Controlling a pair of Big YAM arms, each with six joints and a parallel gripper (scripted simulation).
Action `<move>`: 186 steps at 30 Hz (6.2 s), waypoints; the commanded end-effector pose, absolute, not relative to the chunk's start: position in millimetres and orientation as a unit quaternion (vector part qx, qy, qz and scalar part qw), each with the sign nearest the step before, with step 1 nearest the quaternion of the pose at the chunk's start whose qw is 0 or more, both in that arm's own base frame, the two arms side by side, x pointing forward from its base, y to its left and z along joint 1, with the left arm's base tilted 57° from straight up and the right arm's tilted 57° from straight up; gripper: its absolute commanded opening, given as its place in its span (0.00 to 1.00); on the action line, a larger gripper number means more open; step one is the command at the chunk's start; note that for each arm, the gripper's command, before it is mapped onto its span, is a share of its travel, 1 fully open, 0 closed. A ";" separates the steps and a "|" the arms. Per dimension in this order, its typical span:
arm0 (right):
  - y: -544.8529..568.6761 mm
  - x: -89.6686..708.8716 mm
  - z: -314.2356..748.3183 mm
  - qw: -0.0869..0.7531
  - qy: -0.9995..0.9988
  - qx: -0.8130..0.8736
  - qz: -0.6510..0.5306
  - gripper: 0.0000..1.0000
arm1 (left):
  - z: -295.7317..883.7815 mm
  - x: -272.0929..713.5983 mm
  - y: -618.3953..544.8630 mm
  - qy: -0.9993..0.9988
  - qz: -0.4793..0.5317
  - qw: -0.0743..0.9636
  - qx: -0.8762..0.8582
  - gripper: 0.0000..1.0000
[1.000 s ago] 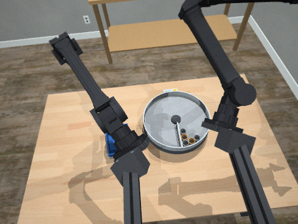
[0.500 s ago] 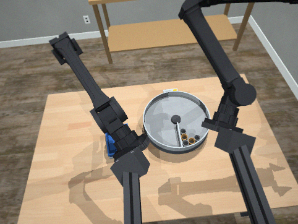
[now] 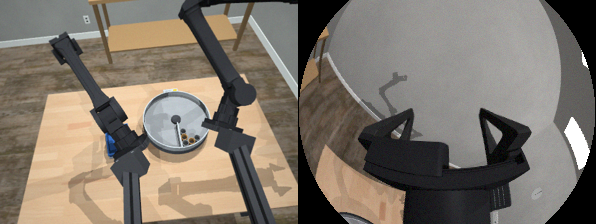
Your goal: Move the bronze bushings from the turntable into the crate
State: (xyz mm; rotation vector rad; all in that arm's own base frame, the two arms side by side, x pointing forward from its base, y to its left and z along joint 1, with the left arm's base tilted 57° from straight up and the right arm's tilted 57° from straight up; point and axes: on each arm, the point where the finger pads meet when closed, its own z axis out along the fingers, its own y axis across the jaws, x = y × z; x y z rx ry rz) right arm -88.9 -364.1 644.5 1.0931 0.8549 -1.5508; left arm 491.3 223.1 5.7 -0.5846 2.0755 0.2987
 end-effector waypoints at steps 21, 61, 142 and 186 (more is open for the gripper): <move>-348.3 -92.0 674.5 0.509 0.338 0.438 -0.660 1.00 | -4.5 492.4 228.3 0.846 0.124 0.461 -0.237 0.00; -348.3 -92.0 674.5 0.509 0.338 0.438 -0.660 1.00 | -8.5 488.9 226.3 0.849 0.123 0.456 -0.237 0.00; -348.3 -92.0 674.5 0.509 0.338 0.438 -0.660 1.00 | -8.9 489.6 226.2 0.849 0.123 0.457 -0.237 0.16; -348.3 -92.0 674.5 0.509 0.338 0.438 -0.660 1.00 | 46.7 422.2 182.1 0.847 0.120 0.461 -0.238 0.16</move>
